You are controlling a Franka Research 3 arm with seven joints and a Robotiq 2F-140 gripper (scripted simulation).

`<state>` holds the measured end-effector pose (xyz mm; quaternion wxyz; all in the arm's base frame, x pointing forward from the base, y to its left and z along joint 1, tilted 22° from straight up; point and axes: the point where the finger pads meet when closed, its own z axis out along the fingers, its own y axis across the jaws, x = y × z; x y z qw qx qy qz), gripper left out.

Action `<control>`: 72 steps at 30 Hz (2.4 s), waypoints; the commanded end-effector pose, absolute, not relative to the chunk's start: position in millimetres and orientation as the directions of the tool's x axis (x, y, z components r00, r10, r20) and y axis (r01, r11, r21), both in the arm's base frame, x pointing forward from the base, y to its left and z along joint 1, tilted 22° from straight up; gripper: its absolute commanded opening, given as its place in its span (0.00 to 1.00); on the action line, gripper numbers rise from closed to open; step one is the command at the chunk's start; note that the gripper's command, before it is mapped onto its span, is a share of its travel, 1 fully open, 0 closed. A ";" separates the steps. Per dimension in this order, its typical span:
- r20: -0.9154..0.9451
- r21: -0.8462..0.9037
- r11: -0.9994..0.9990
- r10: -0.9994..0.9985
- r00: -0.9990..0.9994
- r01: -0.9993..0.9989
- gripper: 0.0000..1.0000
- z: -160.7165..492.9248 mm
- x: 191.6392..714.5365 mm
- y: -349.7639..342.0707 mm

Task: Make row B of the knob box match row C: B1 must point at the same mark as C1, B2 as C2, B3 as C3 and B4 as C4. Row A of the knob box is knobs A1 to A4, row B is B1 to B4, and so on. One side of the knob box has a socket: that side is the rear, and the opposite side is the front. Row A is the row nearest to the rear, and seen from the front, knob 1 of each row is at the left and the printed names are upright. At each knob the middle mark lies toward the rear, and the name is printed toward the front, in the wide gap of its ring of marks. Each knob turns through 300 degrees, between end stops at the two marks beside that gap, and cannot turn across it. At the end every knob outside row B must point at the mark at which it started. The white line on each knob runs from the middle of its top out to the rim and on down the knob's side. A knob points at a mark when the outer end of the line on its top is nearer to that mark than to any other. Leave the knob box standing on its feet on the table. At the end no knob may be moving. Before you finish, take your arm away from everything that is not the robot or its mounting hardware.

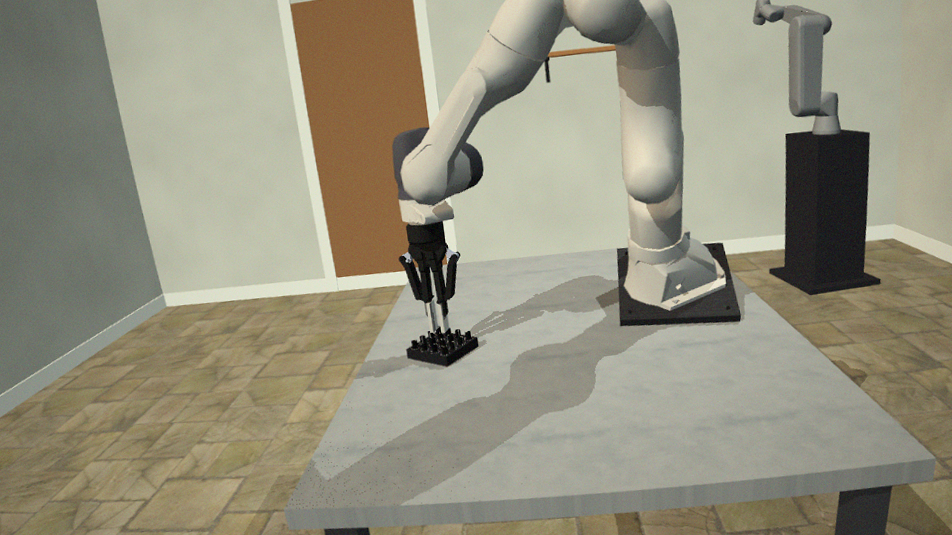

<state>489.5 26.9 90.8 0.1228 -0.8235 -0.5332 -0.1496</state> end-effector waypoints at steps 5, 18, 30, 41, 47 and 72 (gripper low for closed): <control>0.379 -0.040 -0.399 0.842 0.383 0.916 0.12 90.7 489.7 28.6; 0.379 -0.040 -0.399 0.842 0.383 0.916 0.12 90.7 489.7 28.6; 0.379 -0.040 -0.399 0.842 0.383 0.916 0.12 90.7 489.7 28.6; 0.379 -0.040 -0.399 0.842 0.383 0.916 0.12 88.3 490.0 29.6; 0.379 -0.040 -0.399 0.842 0.383 0.916 0.12 85.4 490.4 30.7; 0.379 -0.040 -0.399 0.842 0.383 0.916 0.12 77.8 491.3 33.7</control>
